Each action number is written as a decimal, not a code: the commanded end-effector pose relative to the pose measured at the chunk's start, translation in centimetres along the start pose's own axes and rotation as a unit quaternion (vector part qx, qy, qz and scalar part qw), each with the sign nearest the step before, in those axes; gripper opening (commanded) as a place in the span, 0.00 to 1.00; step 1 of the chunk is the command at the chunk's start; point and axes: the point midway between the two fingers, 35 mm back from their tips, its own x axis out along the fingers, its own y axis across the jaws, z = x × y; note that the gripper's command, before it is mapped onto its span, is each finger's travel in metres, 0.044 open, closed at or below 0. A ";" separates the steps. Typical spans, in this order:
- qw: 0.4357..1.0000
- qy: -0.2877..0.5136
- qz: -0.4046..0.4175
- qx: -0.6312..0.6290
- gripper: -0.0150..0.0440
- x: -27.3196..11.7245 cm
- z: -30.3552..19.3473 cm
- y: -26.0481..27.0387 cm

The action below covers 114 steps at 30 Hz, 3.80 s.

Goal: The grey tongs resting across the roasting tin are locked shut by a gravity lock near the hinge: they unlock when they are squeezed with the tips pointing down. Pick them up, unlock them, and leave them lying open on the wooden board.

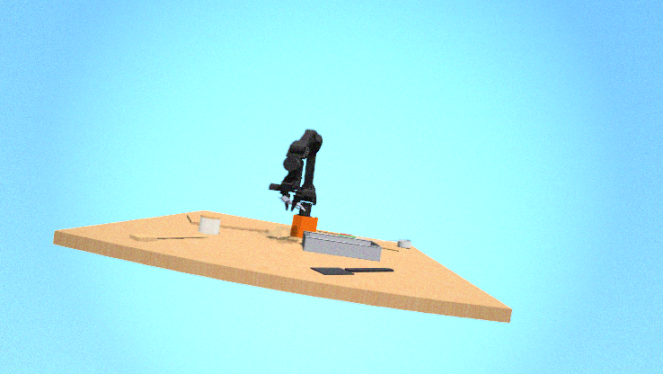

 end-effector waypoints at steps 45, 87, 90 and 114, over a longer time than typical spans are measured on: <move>0.568 -0.007 0.001 0.823 0.00 -2.5 0.5 -11.2; 0.799 -0.012 -0.010 0.601 0.00 -3.0 -8.4 -29.3; 0.815 -0.011 -0.011 0.580 0.00 -3.0 -9.6 -30.5; 0.906 -0.004 -0.016 0.423 0.00 -3.1 -18.3 -36.9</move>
